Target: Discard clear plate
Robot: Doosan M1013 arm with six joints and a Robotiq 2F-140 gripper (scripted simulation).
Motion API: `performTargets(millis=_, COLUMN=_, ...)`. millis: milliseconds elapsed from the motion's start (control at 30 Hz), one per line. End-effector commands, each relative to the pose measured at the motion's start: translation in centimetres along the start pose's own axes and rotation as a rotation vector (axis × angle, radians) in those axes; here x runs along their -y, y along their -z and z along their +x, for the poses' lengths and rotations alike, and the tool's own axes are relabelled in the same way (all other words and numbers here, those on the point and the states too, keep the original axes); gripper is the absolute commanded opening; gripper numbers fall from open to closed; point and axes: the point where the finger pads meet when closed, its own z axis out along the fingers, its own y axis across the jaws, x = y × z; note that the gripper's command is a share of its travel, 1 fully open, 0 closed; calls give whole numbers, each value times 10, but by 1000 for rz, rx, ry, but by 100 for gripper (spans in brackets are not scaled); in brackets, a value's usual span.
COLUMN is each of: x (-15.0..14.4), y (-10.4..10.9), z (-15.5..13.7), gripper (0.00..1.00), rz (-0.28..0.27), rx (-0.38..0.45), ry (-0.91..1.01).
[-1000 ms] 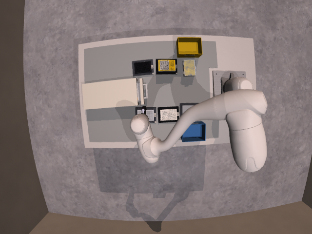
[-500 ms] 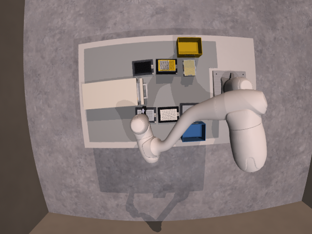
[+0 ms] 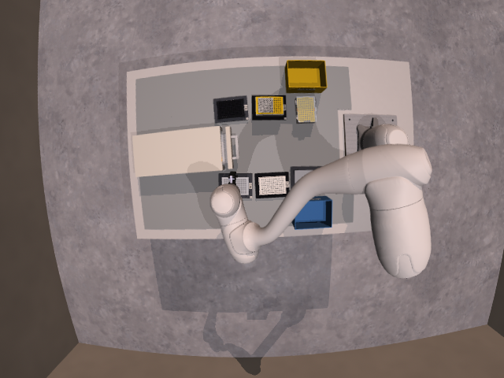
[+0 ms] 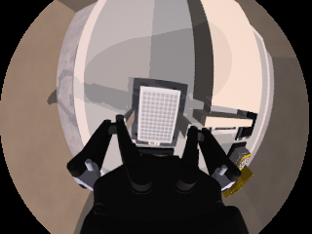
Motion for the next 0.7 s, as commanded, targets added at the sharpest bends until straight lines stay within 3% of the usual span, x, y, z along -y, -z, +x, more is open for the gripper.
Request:
performTargets(millis=0, x=-3, y=-4, z=-1, gripper=70, rz=-3, rx=0, ry=-6)
performTargets(millis=667, x=-3, y=-4, z=-1, gripper=63, rz=-3, rx=0, ry=-6)
